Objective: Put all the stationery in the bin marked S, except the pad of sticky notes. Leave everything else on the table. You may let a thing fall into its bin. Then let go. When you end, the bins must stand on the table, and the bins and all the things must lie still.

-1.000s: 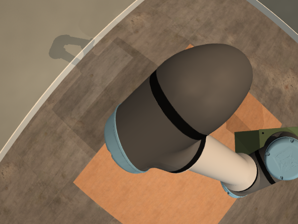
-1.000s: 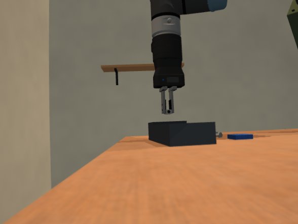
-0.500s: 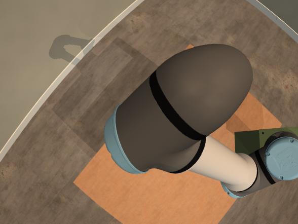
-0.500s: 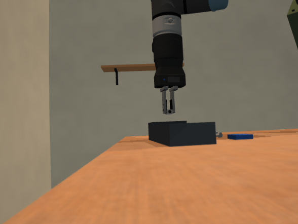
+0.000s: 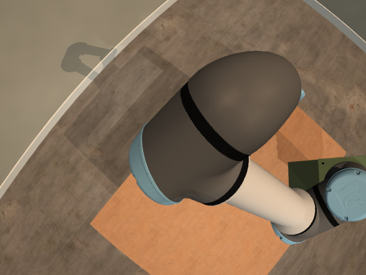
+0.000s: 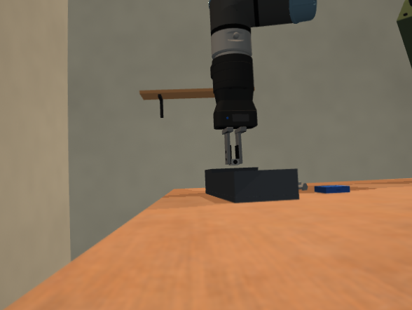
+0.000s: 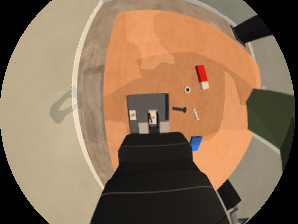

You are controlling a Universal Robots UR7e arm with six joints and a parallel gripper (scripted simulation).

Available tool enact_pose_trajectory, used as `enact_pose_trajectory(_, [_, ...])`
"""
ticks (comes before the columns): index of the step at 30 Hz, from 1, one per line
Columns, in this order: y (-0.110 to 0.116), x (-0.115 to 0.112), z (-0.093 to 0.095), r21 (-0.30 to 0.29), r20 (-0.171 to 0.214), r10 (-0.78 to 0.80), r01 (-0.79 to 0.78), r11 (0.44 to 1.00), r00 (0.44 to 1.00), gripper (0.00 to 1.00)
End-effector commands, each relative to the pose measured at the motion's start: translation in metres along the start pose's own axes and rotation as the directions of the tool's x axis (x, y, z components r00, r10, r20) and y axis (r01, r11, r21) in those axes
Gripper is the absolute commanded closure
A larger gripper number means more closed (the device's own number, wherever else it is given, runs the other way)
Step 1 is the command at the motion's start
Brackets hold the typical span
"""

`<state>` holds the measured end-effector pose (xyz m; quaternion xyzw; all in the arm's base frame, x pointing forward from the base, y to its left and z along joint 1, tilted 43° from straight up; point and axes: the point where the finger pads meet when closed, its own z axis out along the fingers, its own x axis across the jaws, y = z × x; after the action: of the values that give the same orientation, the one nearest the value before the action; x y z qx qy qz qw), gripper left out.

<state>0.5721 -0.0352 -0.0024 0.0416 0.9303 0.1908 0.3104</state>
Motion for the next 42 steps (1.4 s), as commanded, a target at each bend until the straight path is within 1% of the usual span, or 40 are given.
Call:
enact_pose_trajectory(1, [0.0, 0.0, 0.008, 0.001, 0.001, 0.0, 0.0, 1.0, 1.0, 0.68])
enact_pose_trajectory(17, [0.0, -0.001, 0.037, 0.001, 0.001, 0.0, 0.0, 1.0, 1.0, 0.68])
enact_pose_trajectory(31, [0.0, -0.001, 0.037, 0.001, 0.001, 0.0, 0.0, 1.0, 1.0, 0.68])
enact_pose_trajectory(32, [0.0, -0.001, 0.037, 0.001, 0.001, 0.0, 0.0, 1.0, 1.0, 0.38])
enact_pose_trajectory(42, [0.0, -0.001, 0.037, 0.001, 0.001, 0.0, 0.0, 1.0, 1.0, 0.38])
